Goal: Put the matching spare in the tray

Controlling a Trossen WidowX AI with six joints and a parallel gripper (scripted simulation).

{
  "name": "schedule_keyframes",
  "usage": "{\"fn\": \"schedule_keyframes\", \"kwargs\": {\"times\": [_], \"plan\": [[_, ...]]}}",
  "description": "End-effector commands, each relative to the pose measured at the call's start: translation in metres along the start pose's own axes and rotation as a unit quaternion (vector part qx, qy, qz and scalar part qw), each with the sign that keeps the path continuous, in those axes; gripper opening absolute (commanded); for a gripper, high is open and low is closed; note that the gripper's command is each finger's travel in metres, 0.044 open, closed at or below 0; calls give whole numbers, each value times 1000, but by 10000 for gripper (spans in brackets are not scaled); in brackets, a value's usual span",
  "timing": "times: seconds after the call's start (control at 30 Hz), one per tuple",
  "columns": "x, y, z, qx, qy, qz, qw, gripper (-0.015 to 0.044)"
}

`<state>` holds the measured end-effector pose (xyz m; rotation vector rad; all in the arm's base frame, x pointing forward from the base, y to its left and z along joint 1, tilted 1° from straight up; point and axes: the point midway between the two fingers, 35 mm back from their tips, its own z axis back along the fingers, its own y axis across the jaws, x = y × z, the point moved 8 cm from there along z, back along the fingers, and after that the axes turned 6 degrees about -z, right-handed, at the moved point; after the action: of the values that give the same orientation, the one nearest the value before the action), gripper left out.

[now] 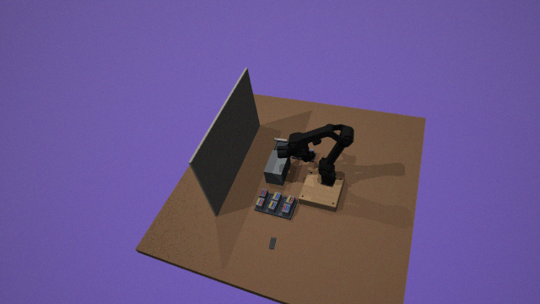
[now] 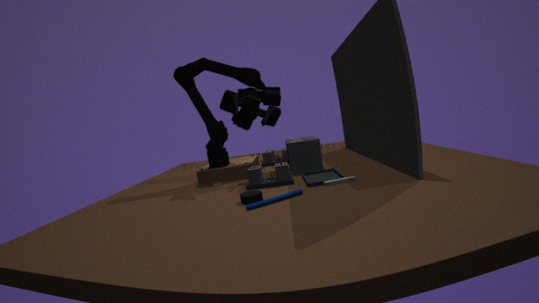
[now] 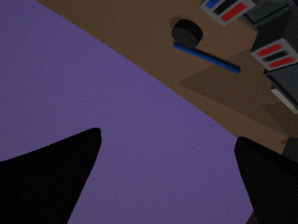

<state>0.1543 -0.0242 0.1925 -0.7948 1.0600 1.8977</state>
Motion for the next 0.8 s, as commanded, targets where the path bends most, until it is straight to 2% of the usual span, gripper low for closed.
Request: {"fn": "schedule_keyframes", "kwargs": {"times": [0.0,0.2,0.4,0.57,0.77], "plan": [[0,0,0,0,0,0,1000,426],[-1,-1,1,-1,-3,-6,1000,440],[-37,-34,17,0,-112,-212,971,440],[-69,-67,30,30,-211,-393,895,440],[-104,-108,42,101,-314,-574,750,440]]}}
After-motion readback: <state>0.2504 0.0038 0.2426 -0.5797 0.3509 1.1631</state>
